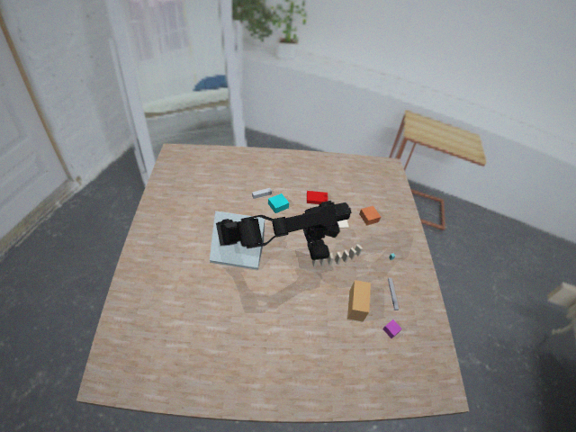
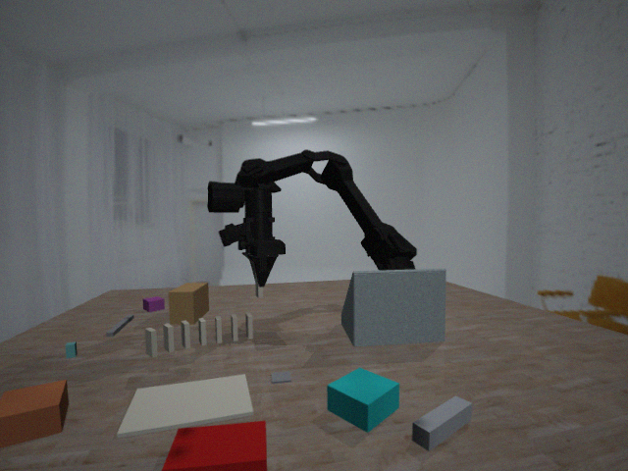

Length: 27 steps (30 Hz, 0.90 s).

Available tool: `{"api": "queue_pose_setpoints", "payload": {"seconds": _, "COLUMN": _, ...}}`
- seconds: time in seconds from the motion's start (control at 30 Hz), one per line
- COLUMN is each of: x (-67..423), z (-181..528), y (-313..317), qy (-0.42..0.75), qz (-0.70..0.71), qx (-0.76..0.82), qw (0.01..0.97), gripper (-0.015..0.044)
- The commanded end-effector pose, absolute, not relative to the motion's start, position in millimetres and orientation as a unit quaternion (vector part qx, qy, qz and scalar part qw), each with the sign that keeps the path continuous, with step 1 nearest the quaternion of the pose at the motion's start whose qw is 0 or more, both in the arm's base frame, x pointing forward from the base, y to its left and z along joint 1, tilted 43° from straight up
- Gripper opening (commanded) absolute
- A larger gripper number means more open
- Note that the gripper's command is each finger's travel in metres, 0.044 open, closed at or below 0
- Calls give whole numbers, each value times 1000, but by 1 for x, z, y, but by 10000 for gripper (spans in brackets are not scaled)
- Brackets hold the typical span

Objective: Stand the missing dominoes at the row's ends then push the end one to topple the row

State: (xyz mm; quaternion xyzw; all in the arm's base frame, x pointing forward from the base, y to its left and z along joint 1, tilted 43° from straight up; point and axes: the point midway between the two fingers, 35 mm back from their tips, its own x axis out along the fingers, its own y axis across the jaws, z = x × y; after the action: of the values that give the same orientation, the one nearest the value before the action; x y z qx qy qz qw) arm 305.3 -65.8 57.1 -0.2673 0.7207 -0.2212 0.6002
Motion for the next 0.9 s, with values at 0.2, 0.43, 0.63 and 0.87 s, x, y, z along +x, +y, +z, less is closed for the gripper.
{"api": "queue_pose_setpoints", "payload": {"seconds": 0.2, "x": 296, "z": 19, "y": -101, "qy": 720, "qz": -223, "qx": -271, "qw": 599, "gripper": 107}}
{"api": "queue_pose_setpoints", "payload": {"seconds": 0.43, "x": 286, "z": 0, "y": -121, "qy": 720, "qz": -225, "qx": -273, "qw": 597, "gripper": 107}}
{"api": "queue_pose_setpoints", "payload": {"seconds": 0.63, "x": 286, "z": 0, "y": -121, "qy": 720, "qz": -225, "qx": -273, "qw": 597, "gripper": 107}}
{"api": "queue_pose_setpoints", "payload": {"seconds": 0.87, "x": 286, "z": 0, "y": -121, "qy": 720, "qz": -225, "qx": -273, "qw": 597, "gripper": 186}}
